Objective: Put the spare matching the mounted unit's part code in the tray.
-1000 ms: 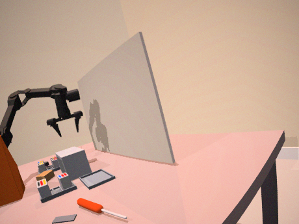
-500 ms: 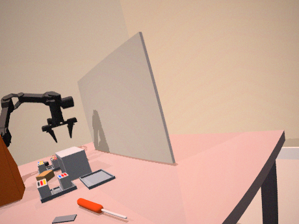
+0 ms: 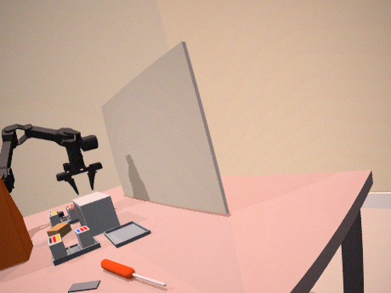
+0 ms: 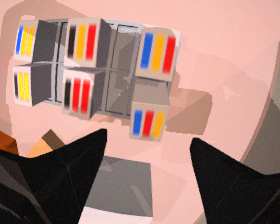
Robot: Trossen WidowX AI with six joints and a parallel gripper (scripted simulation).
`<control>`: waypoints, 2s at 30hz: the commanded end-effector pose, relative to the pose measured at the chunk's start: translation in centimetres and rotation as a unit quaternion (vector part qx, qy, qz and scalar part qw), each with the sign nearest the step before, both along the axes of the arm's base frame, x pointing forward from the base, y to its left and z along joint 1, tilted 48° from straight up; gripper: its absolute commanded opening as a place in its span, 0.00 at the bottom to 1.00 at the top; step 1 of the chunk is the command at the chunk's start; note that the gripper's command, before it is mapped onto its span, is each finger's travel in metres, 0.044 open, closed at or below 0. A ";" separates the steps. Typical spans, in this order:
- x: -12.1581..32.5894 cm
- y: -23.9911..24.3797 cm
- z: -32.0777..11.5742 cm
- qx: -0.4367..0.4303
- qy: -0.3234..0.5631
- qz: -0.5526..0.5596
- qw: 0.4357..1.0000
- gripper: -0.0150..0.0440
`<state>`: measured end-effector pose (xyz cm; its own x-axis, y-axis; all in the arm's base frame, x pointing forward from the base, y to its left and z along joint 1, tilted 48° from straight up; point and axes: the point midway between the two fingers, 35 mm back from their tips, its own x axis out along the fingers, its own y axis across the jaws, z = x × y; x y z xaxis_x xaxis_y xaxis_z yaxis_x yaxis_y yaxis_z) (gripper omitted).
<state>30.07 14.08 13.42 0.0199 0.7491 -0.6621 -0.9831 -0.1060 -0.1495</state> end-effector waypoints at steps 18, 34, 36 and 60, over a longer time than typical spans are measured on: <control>0.3 2.3 -2.2 -0.002 0.002 -0.001 1.000 0.76; 0.2 4.2 -3.9 -0.001 0.002 -0.002 1.000 0.76; 0.2 4.5 -4.1 -0.001 0.002 -0.002 1.000 0.76; 0.0 5.9 -5.1 0.003 0.001 0.001 1.000 0.53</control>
